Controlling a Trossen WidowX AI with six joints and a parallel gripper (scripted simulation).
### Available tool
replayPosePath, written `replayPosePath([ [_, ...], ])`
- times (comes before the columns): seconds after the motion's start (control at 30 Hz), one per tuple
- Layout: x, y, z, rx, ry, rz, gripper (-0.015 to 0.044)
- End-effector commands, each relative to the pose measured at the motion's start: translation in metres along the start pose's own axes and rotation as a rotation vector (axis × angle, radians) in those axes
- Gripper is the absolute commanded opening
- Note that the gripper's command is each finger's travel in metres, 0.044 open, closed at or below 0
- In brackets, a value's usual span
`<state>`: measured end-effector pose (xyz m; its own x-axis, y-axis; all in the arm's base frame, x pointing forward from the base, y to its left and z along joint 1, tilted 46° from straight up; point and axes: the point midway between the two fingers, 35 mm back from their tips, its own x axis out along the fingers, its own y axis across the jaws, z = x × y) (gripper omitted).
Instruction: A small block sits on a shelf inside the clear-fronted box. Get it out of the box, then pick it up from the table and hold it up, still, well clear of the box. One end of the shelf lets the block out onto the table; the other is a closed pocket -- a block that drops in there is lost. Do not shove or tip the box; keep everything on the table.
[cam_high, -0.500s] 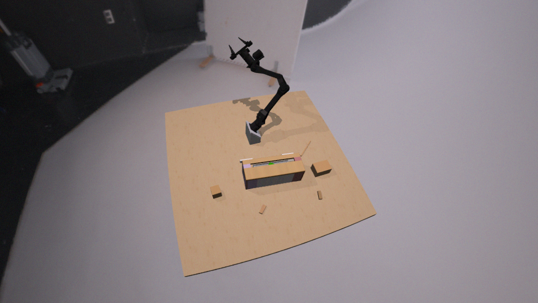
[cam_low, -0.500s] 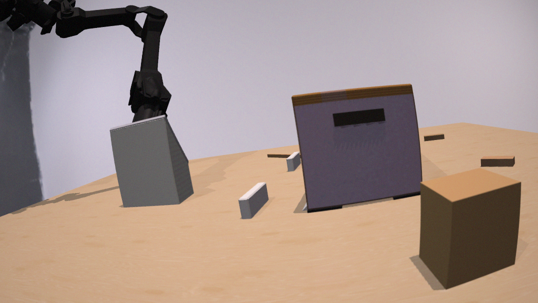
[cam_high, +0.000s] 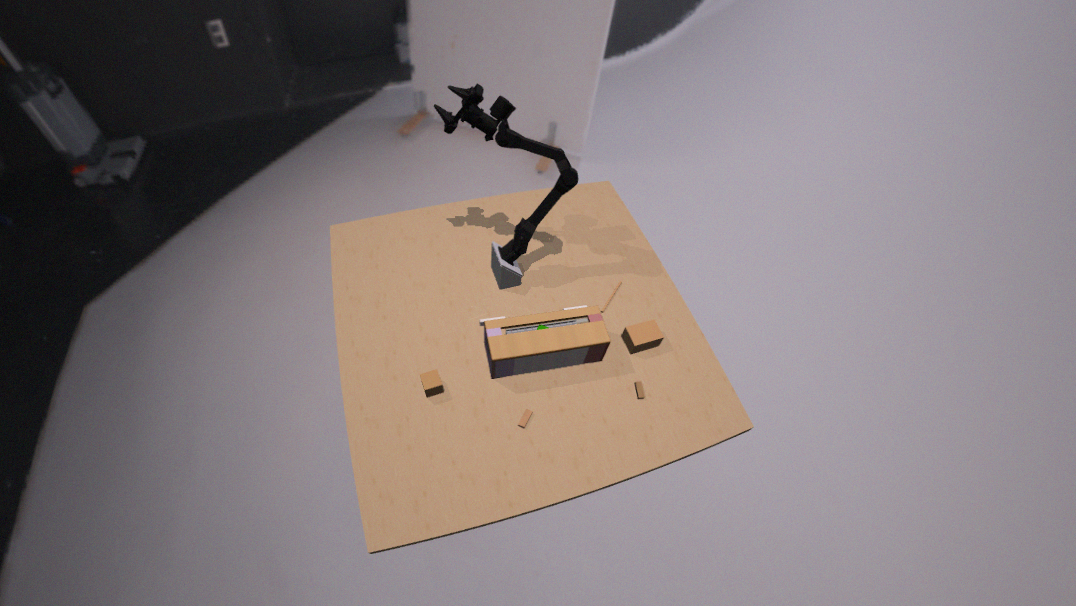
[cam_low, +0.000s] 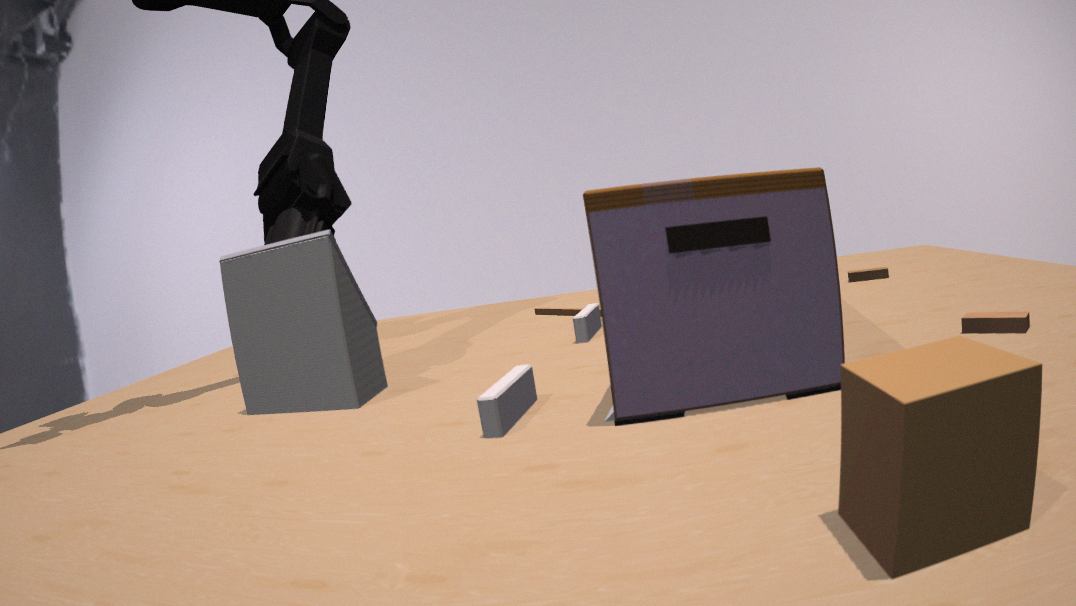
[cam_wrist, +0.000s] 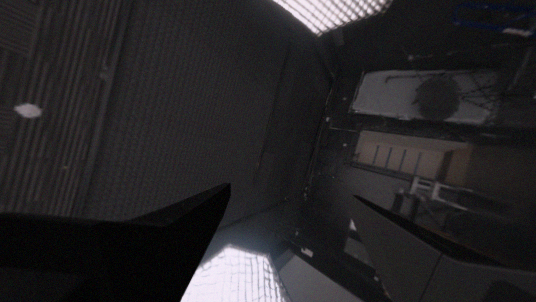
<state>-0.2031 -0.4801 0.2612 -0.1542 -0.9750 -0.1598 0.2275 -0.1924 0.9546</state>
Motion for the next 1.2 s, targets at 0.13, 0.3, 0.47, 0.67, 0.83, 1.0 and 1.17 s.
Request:
replayPosePath([
  [0.13, 0.007, 0.001, -0.142, -0.41, 0.325, -0.057, 0.04],
  [0.3, -0.008, -0.003, -0.225, -0.66, 0.541, -0.036, 0.04],
  [0.47, -0.038, -0.009, -0.302, -0.915, 0.762, 0.03, 0.04],
  [0.67, -0.093, -0.017, -0.383, -1.205, 1.019, 0.176, 0.04],
  [0.83, -0.153, -0.027, -0.44, -1.45, 1.236, 0.356, 0.04],
  [1.0, -0.222, -0.043, -0.482, -1.697, 1.461, 0.603, 0.04],
  [1.17, -0.292, -0.059, -0.507, -1.902, 1.664, 0.908, 0.04],
])
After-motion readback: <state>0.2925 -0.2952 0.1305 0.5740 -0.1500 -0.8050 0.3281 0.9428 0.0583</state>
